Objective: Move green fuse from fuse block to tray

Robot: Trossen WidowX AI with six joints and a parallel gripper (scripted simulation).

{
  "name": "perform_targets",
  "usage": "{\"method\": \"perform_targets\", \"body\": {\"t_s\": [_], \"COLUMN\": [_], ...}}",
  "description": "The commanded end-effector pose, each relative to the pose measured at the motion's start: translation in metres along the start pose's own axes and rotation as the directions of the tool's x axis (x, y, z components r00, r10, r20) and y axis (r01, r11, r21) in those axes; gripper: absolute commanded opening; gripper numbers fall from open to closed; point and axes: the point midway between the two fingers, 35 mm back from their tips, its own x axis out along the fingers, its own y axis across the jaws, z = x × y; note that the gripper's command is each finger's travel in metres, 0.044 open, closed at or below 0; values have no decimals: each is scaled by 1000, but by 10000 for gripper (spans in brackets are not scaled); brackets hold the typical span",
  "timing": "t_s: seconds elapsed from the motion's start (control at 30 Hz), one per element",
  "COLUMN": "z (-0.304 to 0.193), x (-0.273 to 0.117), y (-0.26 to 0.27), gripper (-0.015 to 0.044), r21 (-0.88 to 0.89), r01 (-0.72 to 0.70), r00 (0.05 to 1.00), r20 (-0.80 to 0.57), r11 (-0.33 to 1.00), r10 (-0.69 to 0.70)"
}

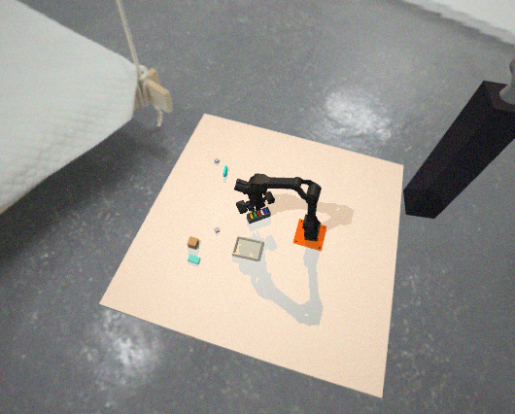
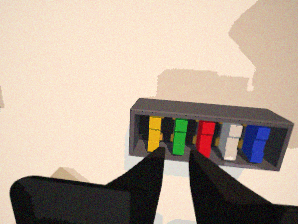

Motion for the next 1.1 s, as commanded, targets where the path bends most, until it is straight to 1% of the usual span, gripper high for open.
{"method": "perform_targets", "body": {"t_s": [0.0,0.77,1.07], "z": [-2,-4,-4], "x": [7,29,29], "y": [-2,-3,-4], "gripper": [74,74,74], "r21": [4,4,4], "r01": [11,11,11], "r00": [1000,1000,1000], "r20": [-5,-5,-5], "r11": [1000,1000,1000], "r10": [-11,-11,-11]}}
